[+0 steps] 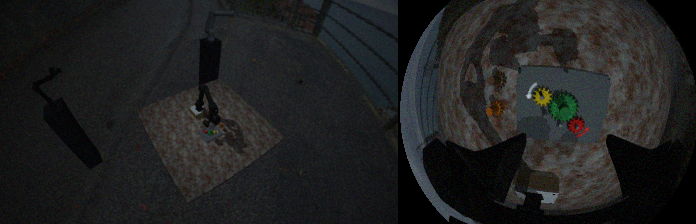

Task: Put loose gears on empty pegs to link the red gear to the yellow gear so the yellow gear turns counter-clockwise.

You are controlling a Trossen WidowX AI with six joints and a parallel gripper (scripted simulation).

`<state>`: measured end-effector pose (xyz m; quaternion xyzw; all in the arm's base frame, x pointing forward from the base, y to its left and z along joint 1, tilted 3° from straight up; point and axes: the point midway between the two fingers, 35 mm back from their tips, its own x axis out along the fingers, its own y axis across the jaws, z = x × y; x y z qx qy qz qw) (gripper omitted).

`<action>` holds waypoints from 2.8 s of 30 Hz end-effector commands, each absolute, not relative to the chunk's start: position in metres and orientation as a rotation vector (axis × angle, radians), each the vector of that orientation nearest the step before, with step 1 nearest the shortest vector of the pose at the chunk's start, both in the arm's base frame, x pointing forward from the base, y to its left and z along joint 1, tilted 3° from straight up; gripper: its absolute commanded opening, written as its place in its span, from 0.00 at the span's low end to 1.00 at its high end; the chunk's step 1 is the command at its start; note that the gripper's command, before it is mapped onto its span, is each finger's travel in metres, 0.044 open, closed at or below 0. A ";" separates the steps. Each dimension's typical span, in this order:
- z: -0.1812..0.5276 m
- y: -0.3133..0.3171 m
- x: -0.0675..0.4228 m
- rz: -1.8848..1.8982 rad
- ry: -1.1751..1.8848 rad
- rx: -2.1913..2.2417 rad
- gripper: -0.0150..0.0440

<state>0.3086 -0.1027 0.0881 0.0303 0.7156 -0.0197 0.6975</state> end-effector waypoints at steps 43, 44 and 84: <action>0.139 0.206 0.241 -0.023 1.602 0.085 1.00; 0.139 0.206 0.241 -0.023 1.602 0.085 1.00; 0.139 0.206 0.241 -0.023 1.602 0.085 1.00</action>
